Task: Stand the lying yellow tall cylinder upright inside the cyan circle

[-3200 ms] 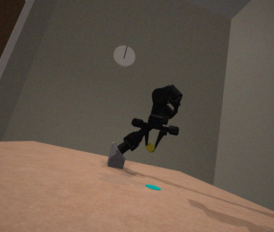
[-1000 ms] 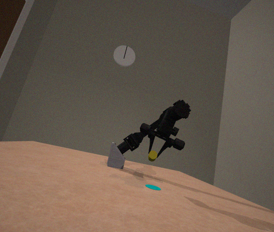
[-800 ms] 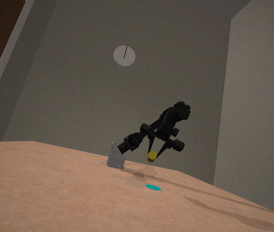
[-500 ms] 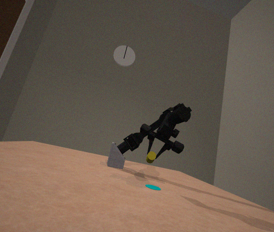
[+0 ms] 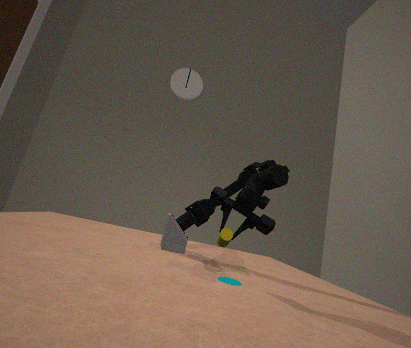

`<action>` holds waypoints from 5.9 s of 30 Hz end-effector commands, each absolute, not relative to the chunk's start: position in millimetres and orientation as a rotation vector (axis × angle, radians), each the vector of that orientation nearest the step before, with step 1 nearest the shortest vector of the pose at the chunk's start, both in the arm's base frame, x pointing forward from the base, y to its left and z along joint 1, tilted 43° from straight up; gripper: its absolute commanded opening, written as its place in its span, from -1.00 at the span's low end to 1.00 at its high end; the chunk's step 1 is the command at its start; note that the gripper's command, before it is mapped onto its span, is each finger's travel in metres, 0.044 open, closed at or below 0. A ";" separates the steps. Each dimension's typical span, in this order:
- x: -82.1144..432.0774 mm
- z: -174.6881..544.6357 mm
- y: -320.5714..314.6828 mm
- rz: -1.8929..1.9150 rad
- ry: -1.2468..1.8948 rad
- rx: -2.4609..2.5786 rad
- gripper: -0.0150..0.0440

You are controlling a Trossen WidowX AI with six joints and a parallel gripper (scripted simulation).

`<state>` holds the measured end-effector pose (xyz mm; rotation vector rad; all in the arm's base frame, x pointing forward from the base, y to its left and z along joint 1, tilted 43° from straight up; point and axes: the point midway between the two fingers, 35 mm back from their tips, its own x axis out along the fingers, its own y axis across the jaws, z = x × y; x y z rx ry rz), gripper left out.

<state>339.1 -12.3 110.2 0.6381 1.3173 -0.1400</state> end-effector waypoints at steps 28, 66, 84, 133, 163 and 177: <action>342.9 108.3 -10.4 -0.250 1.148 0.563 -0.14; 345.3 113.2 -7.0 -0.359 0.903 0.535 -0.14; 344.3 118.6 -5.3 -0.399 0.777 0.546 -0.14; 330.4 139.0 -1.9 -0.473 0.417 0.650 -0.14; 312.8 152.0 -2.4 -0.495 0.195 0.764 -0.14; 309.5 153.8 -2.7 -0.497 0.162 0.784 -0.14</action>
